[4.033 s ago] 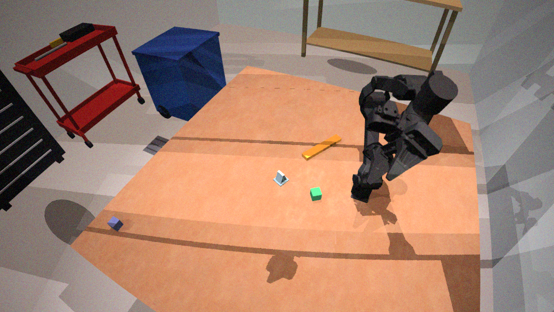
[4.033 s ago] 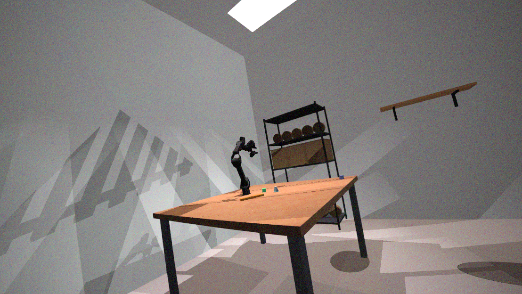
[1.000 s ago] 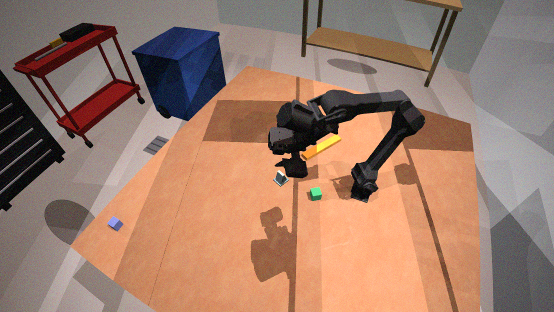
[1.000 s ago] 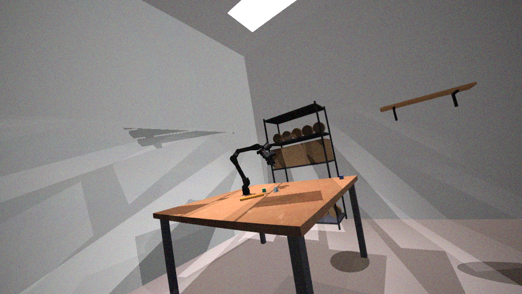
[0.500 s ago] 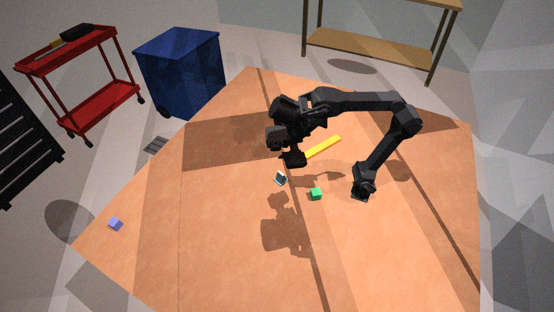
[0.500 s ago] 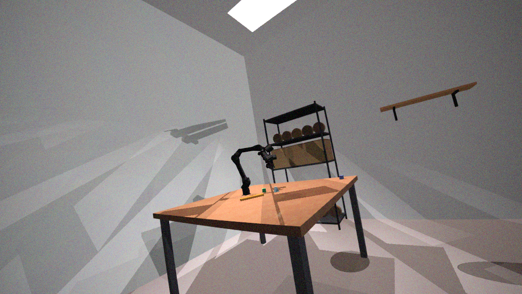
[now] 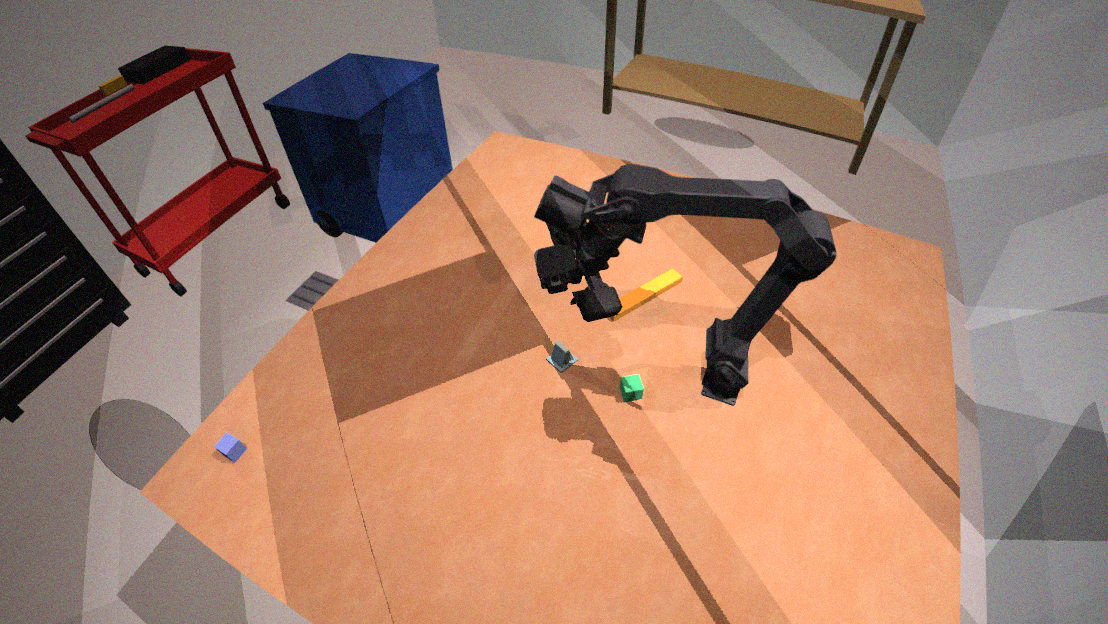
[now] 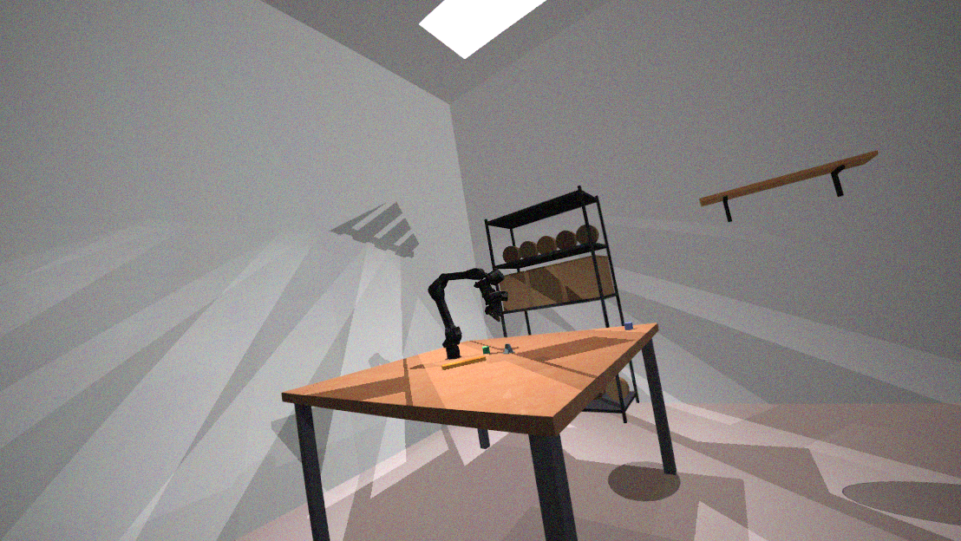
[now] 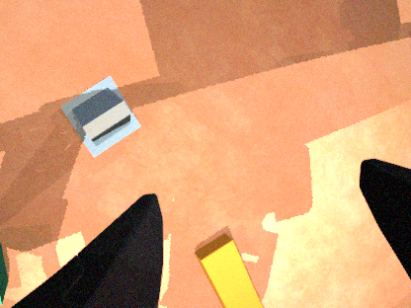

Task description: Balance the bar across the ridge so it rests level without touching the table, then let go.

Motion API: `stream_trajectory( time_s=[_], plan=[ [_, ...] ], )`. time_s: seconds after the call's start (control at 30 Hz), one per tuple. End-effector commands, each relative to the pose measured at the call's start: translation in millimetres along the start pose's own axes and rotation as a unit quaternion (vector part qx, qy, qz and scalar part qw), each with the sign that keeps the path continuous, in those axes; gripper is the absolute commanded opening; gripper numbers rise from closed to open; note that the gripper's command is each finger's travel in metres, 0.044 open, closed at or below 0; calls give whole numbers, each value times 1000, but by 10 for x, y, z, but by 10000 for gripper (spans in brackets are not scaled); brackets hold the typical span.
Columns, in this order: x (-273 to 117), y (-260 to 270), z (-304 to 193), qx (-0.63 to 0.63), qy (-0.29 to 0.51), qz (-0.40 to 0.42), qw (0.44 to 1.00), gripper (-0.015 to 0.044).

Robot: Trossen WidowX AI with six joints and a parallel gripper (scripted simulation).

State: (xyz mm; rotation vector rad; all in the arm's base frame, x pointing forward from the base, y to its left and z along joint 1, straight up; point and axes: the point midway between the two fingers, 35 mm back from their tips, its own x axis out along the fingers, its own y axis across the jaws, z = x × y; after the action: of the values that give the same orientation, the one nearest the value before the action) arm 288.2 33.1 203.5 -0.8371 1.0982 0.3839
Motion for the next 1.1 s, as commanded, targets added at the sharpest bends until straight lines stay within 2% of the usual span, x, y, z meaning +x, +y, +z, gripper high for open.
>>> stream_trajectory(
  time_s=[0.0,1.07],
  plan=[
    [88,-41,-116,-10,15,12,1000,315],
    [568,-343,-1252,-83,90,133,984,315]
  ],
)
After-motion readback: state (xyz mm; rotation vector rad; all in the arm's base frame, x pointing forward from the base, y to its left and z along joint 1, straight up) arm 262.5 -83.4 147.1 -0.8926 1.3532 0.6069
